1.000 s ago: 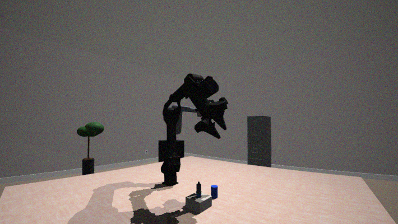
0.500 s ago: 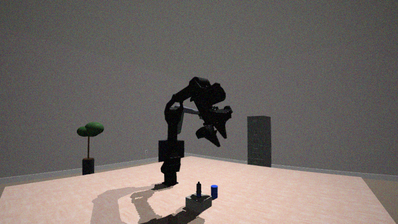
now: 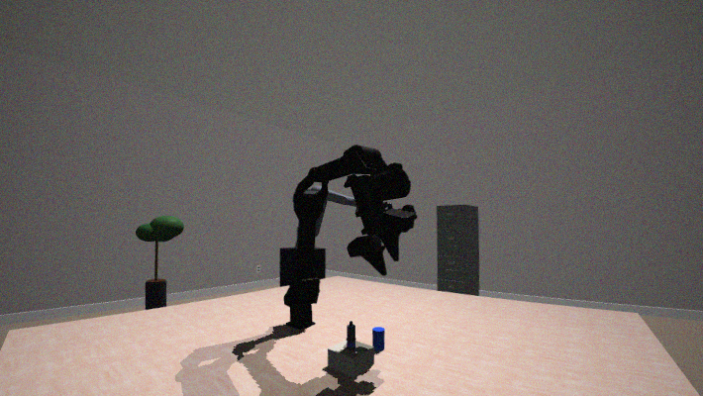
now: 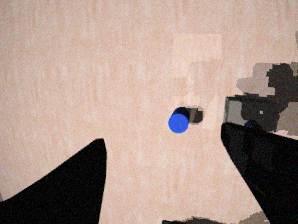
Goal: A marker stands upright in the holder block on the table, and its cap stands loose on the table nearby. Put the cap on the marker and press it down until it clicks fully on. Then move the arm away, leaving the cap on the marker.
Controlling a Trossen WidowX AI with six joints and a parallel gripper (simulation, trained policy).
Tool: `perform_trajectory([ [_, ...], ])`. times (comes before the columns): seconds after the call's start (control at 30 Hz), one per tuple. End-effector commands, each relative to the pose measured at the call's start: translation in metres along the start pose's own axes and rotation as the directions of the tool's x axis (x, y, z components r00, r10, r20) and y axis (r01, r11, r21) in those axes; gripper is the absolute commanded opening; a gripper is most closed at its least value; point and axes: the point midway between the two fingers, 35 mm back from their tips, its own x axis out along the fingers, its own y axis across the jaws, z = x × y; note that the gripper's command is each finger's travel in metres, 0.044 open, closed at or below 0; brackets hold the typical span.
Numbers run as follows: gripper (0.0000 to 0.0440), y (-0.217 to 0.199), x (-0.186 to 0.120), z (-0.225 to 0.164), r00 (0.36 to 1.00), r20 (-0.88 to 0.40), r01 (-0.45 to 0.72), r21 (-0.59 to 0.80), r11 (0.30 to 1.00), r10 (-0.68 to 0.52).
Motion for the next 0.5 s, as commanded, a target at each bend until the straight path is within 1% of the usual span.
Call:
perform_trajectory([
  [0.0, 0.0324, -0.004, 0.009, -0.002, 0.999, -0.042, 0.014, -0.006, 1.0, -0.014],
  [0.47, 0.0324, -0.017, 0.034, -0.009, 0.984, -0.159, 0.078, -0.039, 0.996, -0.083],
])
